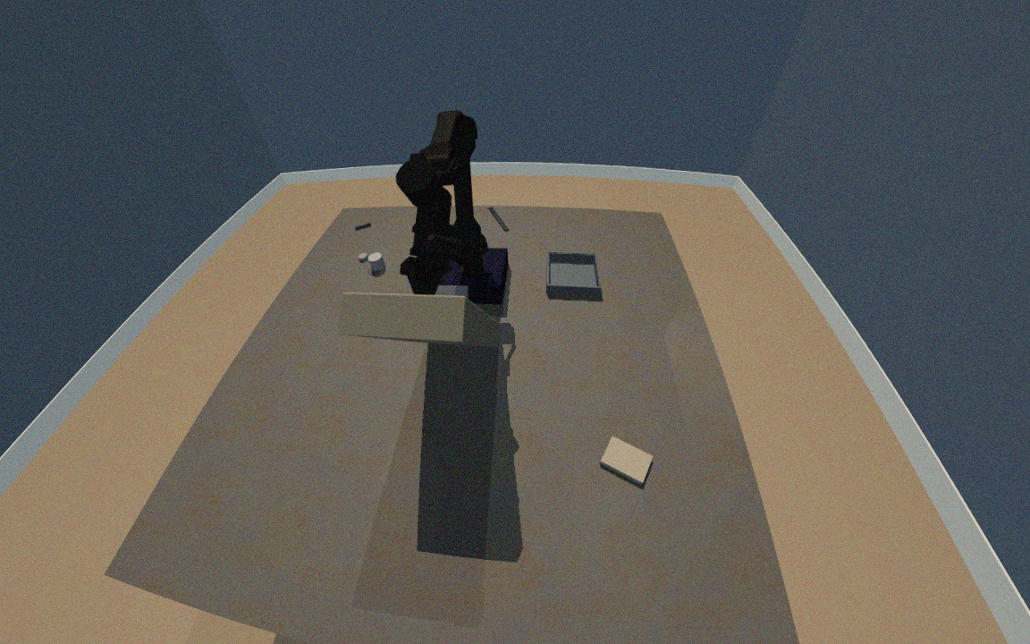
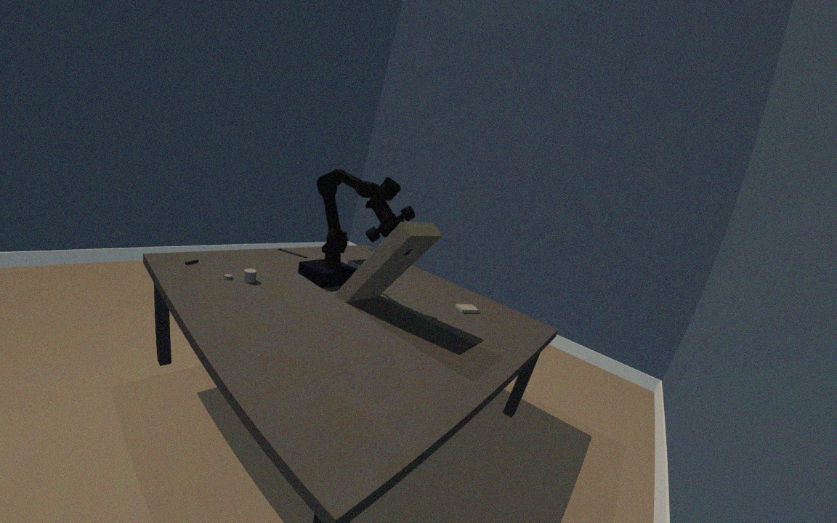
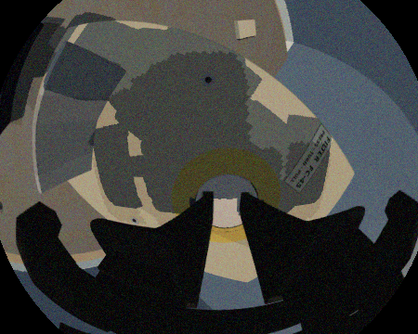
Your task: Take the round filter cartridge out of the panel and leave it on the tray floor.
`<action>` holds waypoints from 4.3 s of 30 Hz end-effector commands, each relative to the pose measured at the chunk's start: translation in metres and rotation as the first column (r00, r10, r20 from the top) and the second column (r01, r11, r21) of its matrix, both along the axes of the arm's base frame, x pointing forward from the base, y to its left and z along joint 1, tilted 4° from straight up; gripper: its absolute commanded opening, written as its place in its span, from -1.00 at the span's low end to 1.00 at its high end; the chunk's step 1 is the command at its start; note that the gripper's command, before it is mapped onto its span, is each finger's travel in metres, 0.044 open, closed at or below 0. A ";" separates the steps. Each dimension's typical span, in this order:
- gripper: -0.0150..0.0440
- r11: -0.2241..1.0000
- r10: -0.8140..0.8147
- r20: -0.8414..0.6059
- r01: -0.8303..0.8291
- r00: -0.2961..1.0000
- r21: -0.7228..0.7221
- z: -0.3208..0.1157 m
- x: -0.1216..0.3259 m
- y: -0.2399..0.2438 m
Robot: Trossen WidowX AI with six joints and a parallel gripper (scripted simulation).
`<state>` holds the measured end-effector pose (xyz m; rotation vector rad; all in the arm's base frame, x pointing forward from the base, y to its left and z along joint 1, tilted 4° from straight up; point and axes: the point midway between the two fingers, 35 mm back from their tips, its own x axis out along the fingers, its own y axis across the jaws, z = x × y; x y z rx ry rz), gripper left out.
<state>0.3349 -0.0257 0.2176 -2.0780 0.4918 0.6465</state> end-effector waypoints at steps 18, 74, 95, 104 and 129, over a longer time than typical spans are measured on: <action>-0.49 1.000 -0.019 0.012 0.019 1.000 0.025 -0.001 0.006 0.000; -0.49 0.999 -0.019 0.005 0.019 1.000 0.026 0.046 -0.057 0.008; -0.49 0.999 -0.019 0.003 0.019 1.000 0.026 -0.002 -0.086 0.009; -0.31 1.000 -0.011 -0.015 0.011 1.000 0.023 -0.017 -0.092 0.010; -0.13 0.999 -0.019 0.006 0.019 1.000 0.026 0.045 -0.056 0.008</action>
